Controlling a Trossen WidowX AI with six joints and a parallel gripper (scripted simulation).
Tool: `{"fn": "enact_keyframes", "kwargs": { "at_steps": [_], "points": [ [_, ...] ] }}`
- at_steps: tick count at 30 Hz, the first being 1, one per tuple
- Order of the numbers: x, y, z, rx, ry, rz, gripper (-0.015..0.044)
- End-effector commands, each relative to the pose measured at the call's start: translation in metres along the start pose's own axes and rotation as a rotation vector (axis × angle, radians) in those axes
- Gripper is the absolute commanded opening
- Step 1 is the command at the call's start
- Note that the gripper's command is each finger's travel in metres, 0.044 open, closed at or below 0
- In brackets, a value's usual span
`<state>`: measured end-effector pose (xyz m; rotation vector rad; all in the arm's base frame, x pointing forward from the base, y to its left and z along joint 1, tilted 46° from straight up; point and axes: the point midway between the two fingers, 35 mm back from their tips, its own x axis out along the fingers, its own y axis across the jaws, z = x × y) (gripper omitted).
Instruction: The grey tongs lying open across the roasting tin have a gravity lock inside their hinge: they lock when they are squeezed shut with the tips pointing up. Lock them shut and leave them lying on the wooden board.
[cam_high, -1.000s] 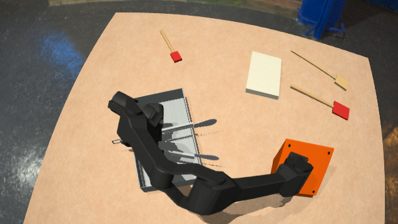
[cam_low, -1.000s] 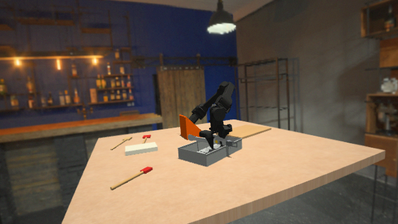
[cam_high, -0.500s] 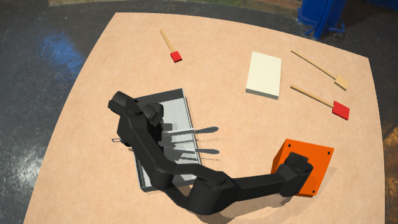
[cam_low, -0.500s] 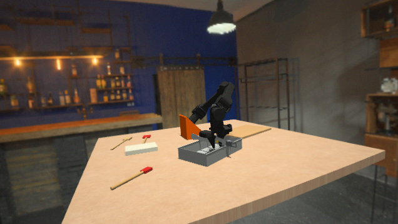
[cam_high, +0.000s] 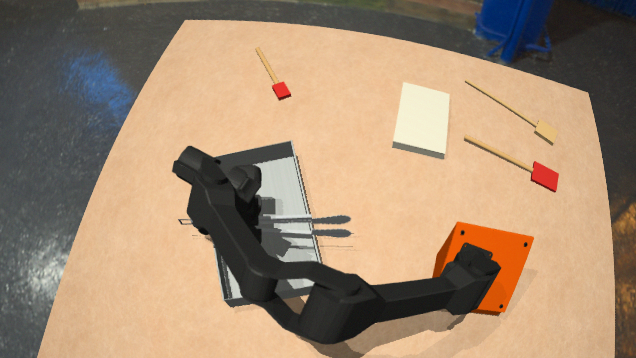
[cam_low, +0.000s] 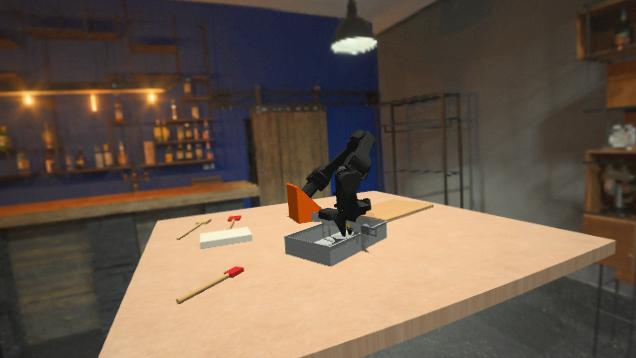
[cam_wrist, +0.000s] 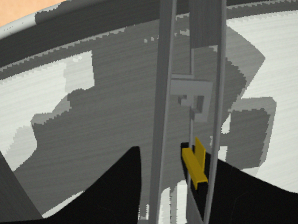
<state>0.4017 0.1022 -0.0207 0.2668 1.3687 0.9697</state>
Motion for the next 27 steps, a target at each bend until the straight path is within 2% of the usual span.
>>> {"fn": "enact_keyframes", "kwargs": {
  "at_steps": [1,11,17,21,27],
  "points": [
    [0.0,0.0,0.0,0.0,0.0,-0.001,0.0088],
    [0.0,0.0,0.0,0.0,0.0,-0.001,0.0021],
    [-0.003,-0.001,0.0,0.0,0.0,-0.001,-0.0136],
    [-0.034,-0.004,0.004,0.002,0.001,-0.005,-0.015],
    [-0.117,-0.002,0.001,0.008,0.001,-0.003,-0.015]
  ]
}}
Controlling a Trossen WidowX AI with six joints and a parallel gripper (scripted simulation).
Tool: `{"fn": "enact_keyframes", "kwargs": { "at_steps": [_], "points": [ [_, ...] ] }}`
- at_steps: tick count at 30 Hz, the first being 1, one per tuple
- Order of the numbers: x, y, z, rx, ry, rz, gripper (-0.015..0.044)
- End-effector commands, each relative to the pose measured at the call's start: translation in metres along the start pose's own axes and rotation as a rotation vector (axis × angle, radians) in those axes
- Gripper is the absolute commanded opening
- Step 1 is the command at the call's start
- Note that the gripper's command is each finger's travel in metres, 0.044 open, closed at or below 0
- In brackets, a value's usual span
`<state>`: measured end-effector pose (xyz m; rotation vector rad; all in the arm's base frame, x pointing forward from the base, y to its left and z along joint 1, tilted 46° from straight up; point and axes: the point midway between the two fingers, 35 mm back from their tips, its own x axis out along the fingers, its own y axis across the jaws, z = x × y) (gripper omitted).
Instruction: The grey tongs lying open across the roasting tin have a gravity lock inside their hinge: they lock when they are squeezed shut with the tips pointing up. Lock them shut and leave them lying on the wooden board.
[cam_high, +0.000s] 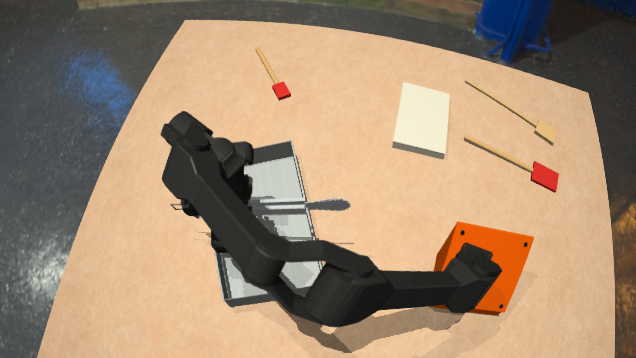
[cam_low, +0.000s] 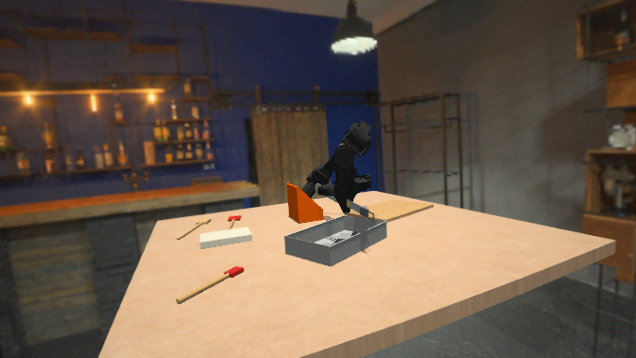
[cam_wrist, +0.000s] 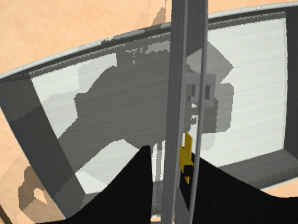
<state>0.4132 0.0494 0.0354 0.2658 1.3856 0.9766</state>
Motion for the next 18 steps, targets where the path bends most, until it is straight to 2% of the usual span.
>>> {"fn": "enact_keyframes", "kwargs": {
  "at_steps": [1,13,18],
  "points": [
    [-0.047,-0.002,-0.006,0.006,-0.016,-0.008,-0.015],
    [-0.05,-0.002,-0.006,0.006,-0.016,-0.008,-0.015],
    [-0.046,0.016,-0.001,0.059,-0.01,-0.005,-0.015]
  ]
}}
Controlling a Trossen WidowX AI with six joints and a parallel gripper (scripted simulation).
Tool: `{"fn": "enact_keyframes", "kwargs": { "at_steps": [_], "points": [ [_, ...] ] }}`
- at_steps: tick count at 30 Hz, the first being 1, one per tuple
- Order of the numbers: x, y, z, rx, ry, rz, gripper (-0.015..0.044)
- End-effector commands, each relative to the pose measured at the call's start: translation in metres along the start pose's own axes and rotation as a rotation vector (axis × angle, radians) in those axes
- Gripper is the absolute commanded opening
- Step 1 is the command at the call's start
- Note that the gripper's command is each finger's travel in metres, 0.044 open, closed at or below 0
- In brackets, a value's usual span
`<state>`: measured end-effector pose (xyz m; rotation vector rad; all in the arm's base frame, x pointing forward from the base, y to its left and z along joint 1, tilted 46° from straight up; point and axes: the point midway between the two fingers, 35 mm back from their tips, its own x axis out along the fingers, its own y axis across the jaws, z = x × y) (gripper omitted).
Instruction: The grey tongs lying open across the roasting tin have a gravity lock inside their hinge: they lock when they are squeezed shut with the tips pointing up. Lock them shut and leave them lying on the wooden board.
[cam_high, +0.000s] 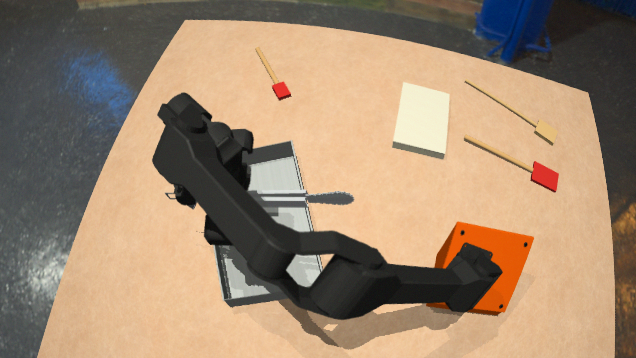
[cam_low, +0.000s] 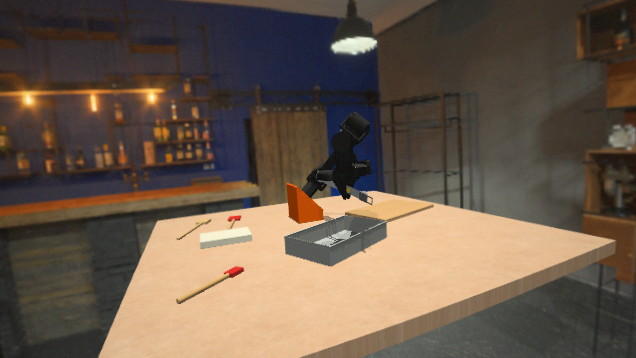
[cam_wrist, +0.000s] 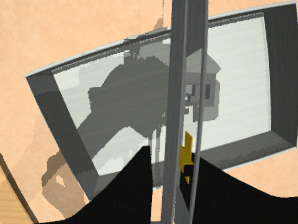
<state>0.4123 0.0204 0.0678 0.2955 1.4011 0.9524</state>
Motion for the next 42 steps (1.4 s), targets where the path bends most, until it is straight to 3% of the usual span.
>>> {"fn": "enact_keyframes", "kwargs": {
  "at_steps": [1,20,42],
  "points": [
    [-0.004,0.017,0.005,0.044,-0.007,-0.008,-0.015],
    [-0.006,0.141,0.011,0.453,-0.012,-0.018,-0.015],
    [-0.006,0.259,-0.024,0.87,-0.011,0.009,-0.015]
  ]
}}
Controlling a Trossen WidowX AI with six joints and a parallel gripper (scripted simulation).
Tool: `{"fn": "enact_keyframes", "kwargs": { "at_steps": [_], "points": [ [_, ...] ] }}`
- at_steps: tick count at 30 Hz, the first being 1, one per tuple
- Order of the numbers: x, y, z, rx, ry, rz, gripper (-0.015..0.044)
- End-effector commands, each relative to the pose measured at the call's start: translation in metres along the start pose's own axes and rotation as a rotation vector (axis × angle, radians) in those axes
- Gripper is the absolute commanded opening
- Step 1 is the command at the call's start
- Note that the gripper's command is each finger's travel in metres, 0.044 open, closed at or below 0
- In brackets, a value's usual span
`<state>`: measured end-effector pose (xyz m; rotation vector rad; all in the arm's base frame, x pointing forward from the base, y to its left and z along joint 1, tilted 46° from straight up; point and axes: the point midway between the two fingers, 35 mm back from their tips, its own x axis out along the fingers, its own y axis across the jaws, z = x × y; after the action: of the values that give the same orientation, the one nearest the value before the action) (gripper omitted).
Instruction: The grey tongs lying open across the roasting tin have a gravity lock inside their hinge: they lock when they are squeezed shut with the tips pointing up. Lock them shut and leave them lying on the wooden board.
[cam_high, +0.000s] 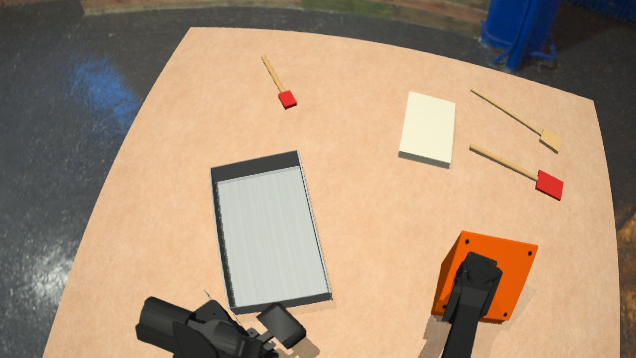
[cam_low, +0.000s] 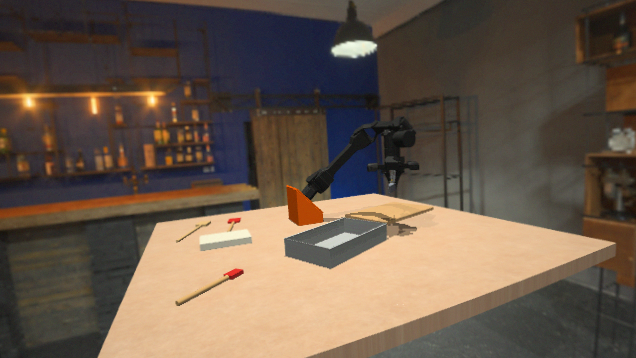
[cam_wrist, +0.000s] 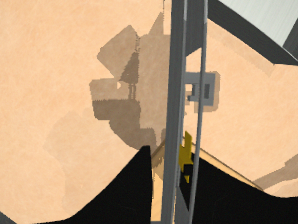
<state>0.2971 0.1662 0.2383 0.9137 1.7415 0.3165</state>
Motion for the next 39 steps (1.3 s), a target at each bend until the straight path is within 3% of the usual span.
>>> {"fn": "enact_keyframes", "kwargs": {
  "at_steps": [1,9,39],
  "points": [
    [-0.004,0.002,-0.009,0.034,-0.005,0.01,-0.015],
    [0.001,0.007,-0.025,0.077,-0.01,-0.008,-0.015],
    [0.014,0.02,-0.182,0.529,-0.056,-0.035,-0.015]
  ]
}}
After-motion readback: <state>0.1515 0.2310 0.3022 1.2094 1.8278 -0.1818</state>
